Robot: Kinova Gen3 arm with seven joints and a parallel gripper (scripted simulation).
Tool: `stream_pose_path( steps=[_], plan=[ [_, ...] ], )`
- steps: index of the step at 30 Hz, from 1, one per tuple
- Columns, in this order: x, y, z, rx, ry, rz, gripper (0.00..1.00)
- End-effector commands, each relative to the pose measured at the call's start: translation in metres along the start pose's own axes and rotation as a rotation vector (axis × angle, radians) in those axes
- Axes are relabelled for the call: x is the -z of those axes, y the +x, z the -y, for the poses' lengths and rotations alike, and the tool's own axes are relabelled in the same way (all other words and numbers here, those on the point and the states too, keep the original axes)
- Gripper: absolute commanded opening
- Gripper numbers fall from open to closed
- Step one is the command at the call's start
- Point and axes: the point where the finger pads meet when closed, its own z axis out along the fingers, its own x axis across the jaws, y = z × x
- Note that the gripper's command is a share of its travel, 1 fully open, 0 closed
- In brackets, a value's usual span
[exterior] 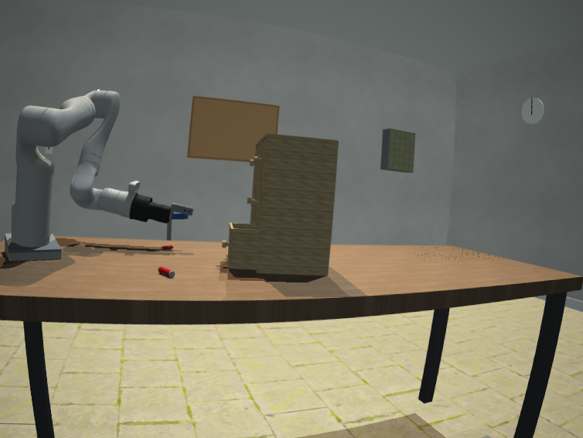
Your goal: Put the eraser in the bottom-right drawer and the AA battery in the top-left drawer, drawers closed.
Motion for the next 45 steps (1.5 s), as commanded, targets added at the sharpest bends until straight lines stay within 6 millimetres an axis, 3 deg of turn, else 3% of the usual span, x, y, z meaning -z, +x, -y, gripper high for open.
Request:
stream_pose_path(
  steps=[1,45],
  plan=[
    [-0.002,0.007,-0.001,0.008,0.001,-0.003,0.0],
    [-0.026,0.084,-0.02,0.008,0.001,-0.003,0.0]
  ],
)
